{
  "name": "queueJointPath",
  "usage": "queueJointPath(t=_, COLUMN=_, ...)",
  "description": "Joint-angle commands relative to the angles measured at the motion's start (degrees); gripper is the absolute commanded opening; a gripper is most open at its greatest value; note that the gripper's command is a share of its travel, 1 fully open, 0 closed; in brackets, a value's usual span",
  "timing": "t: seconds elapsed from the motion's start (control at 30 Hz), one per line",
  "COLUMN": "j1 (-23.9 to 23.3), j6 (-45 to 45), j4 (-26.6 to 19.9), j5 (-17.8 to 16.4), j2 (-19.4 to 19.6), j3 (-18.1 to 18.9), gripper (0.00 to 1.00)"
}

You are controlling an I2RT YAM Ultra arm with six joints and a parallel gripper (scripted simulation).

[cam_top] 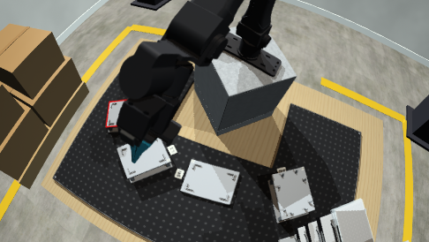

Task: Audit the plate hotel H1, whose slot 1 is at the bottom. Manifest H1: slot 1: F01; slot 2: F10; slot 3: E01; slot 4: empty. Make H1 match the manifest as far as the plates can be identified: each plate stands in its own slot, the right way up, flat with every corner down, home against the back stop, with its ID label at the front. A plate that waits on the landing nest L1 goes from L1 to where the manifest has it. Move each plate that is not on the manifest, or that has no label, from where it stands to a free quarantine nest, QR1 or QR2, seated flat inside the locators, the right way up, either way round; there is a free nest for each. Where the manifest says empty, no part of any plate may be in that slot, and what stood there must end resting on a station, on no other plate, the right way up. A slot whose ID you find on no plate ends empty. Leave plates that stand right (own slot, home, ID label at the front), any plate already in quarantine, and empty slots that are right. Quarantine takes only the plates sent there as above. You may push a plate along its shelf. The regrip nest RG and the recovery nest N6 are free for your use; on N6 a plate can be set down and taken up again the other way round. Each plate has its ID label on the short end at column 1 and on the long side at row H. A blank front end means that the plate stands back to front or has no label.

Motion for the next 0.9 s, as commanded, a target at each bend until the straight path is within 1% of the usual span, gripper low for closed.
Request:
queueJointPath(t=0.0, j1=0.52, j6=0.93, j4=2.52, j5=0.65, j2=-0.44, j3=-1.04, gripper=0.00)
queueJointPath(t=0.07, j1=0.52, j6=0.93, j4=2.52, j5=0.65, j2=-0.44, j3=-1.04, gripper=0.00)
queueJointPath(t=0.23, j1=0.59, j6=0.96, j4=-6.88, j5=-1.29, j2=2.48, j3=3.90, gripper=0.00)
queueJointPath(t=0.27, j1=0.68, j6=1.01, j4=-7.84, j5=-1.49, j2=2.88, j3=4.30, gripper=0.00)
queueJointPath(t=0.53, j1=2.62, j6=2.51, j4=-2.37, j5=-0.25, j2=2.23, j3=-1.71, gripper=0.00)
queueJointPath(t=0.57, j1=2.66, j6=2.52, j4=-4.23, j5=-0.58, j2=2.80, j3=-0.76, gripper=0.00)
queueJointPath(t=0.63, j1=2.66, j6=2.52, j4=-4.23, j5=-0.58, j2=2.80, j3=-0.76, gripper=0.00)
queueJointPath(t=0.77, j1=2.79, j6=2.49, j4=-11.47, j5=-1.93, j2=5.46, j3=3.19, gripper=0.00)
queueJointPath(t=0.8, j1=2.90, j6=2.55, j4=-12.31, j5=-2.09, j2=5.86, j3=3.49, gripper=0.00)
queueJointPath(t=0.87, j1=3.36, j6=2.95, j4=-11.00, j5=-1.85, j2=5.56, j3=1.93, gripper=0.00)
